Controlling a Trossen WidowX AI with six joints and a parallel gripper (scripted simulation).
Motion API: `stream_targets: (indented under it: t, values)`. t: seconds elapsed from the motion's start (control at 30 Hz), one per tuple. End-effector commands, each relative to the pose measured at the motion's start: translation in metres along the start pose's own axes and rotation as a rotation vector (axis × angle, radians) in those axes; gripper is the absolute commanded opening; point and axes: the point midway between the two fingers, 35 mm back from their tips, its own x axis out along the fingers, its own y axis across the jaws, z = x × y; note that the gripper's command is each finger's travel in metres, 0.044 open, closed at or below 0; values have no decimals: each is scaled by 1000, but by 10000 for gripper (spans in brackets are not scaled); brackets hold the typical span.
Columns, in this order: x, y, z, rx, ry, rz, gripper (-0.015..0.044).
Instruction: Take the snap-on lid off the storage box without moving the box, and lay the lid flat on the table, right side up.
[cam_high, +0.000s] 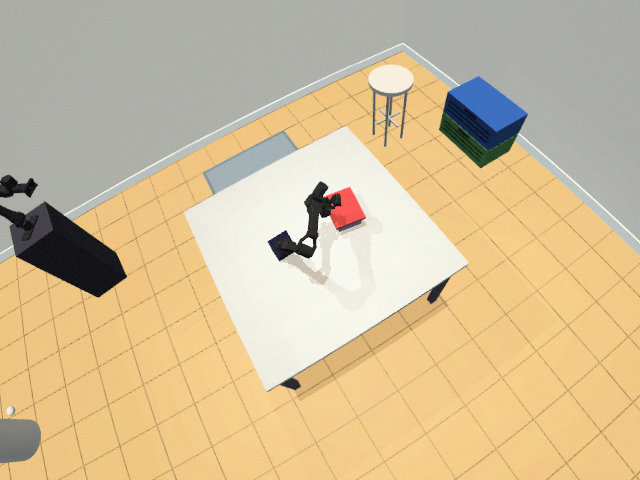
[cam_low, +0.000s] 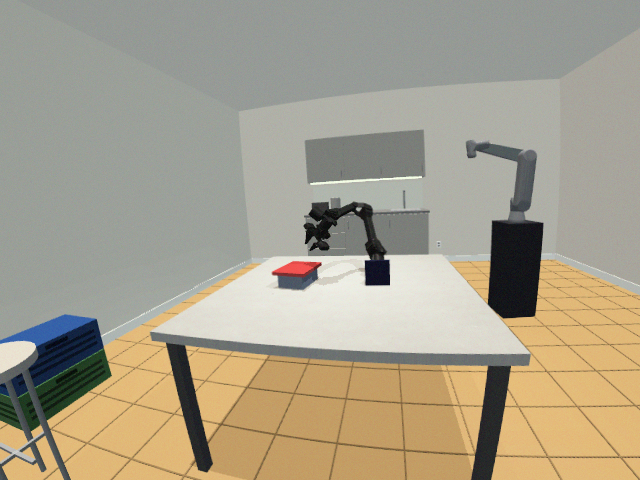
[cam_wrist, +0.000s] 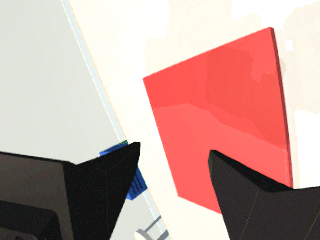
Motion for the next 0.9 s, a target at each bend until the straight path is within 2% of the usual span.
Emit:
stream_targets:
  t: [0.0,0.1,0.37,0.67,0.87]
  values:
    - [-38,-46,-15,-221,58,52,235]
    - [-60,-72,-18,-358,89,104,235]
    - [-62,-74,-18,-368,91,108,235]
    - [-14,-116,-6,-368,90,107,235]
    - [-11,-119,-4,-369,89,110,235]
